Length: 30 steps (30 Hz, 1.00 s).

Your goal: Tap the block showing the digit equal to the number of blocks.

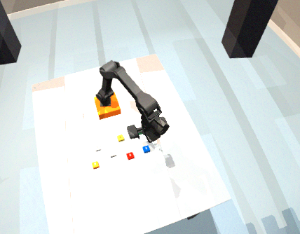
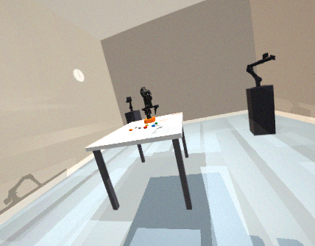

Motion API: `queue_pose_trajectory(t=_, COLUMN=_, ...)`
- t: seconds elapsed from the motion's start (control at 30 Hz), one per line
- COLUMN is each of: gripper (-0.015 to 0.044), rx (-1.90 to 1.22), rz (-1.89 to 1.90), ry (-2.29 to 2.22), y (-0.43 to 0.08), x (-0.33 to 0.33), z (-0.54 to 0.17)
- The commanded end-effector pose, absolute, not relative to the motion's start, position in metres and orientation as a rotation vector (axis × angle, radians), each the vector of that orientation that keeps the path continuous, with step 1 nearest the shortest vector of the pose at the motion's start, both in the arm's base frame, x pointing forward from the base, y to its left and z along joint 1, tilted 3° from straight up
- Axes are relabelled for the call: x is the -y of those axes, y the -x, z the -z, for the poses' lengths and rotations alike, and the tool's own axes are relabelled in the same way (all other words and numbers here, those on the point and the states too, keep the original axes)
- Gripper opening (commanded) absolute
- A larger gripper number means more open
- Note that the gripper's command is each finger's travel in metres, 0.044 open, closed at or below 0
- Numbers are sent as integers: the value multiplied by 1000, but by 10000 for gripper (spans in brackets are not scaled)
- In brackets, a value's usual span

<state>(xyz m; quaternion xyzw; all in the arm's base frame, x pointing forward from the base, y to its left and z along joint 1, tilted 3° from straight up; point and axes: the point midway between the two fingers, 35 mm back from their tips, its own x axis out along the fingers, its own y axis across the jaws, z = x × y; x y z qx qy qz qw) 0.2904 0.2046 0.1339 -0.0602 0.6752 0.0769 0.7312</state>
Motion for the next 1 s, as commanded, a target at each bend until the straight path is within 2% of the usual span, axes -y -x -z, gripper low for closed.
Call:
queue_pose_trajectory(t=0.0, gripper=400, rx=-1491, rz=-173, ry=143, y=-303, x=-207, z=-133)
queue_pose_trajectory(t=0.63, gripper=400, rx=-1491, rz=-172, ry=143, y=-304, x=-204, z=-133)
queue_pose_trajectory(t=0.83, gripper=400, rx=-1490, rz=-167, ry=149, y=-325, x=-118, z=-133)
queue_pose_trajectory(t=0.97, gripper=400, rx=-1490, rz=-166, ry=149, y=-327, x=-107, z=-132)
